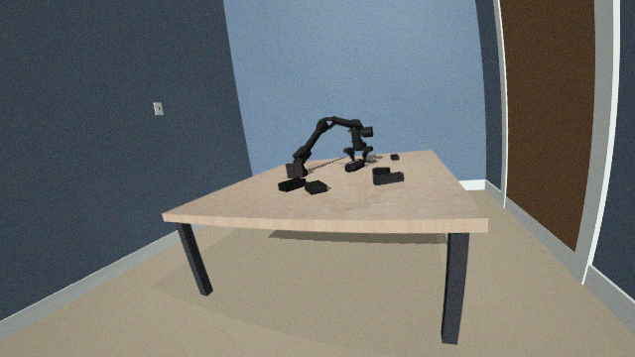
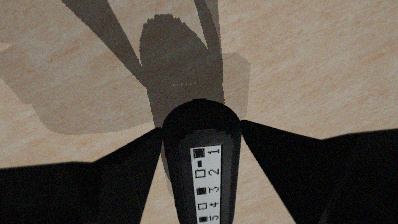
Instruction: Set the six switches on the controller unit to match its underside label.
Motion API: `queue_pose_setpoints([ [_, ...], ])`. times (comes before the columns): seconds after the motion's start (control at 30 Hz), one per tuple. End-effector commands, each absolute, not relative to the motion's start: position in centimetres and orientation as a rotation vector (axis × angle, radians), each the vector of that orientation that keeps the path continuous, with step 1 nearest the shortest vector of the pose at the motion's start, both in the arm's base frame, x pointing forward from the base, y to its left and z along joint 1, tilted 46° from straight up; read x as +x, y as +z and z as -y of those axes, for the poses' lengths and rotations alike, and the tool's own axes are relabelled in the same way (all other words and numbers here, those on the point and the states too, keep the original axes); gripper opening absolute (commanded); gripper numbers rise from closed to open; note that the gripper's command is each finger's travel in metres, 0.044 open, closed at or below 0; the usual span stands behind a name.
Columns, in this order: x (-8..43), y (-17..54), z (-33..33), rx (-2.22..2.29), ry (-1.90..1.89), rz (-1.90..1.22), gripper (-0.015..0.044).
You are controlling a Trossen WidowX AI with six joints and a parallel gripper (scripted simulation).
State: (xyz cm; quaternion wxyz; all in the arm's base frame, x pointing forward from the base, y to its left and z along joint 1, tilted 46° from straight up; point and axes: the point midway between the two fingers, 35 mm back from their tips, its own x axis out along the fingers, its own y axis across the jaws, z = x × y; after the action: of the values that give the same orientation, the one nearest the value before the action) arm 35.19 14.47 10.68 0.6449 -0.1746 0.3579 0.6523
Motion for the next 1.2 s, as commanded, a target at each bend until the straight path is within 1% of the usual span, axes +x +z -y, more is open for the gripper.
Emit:
queue_pose_setpoints([
  [0.0, 35.3, 10.9, -14.0, -0.398, 1.478, -0.818, 0.0336],
  [1.17, 35.3, 11.9, -11.4, -0.399, 1.478, -0.820, 0.0336],
])
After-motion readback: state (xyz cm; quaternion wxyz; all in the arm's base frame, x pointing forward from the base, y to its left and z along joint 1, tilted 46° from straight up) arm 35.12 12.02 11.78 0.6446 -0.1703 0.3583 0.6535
